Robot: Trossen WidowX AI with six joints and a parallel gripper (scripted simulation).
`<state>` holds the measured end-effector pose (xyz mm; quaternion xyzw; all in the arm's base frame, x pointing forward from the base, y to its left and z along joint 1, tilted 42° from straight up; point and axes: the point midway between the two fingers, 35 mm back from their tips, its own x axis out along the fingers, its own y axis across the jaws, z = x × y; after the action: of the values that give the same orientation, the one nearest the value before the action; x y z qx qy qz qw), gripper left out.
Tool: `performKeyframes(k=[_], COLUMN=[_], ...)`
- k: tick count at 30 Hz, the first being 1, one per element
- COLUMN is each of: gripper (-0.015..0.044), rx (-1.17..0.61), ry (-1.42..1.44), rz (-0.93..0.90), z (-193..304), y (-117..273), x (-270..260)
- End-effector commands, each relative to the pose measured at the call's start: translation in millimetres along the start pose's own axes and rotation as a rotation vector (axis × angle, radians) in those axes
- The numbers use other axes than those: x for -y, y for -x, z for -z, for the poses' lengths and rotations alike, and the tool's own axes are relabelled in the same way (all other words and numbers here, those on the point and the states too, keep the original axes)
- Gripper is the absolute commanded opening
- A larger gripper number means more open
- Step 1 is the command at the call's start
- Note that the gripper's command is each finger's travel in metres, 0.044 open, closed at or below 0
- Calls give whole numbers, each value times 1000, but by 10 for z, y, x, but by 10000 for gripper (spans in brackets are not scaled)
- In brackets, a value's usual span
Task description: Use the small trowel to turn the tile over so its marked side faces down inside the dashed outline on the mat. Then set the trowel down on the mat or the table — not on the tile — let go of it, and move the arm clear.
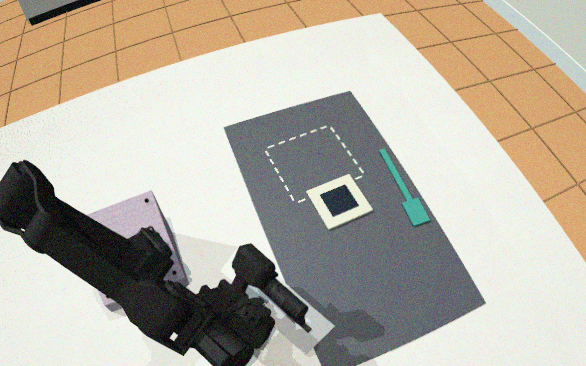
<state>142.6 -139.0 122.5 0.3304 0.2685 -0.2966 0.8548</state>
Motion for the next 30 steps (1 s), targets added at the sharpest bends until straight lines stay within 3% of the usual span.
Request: performKeyframes(k=[1, 25, 30], gripper=[300, 300, 188], rx=[-9, -2, -2], ry=[-9, -18, -18], rz=[6, 8, 8], z=[24, 51, 51], y=[-75, -425, -425], x=[19, -8, -8])
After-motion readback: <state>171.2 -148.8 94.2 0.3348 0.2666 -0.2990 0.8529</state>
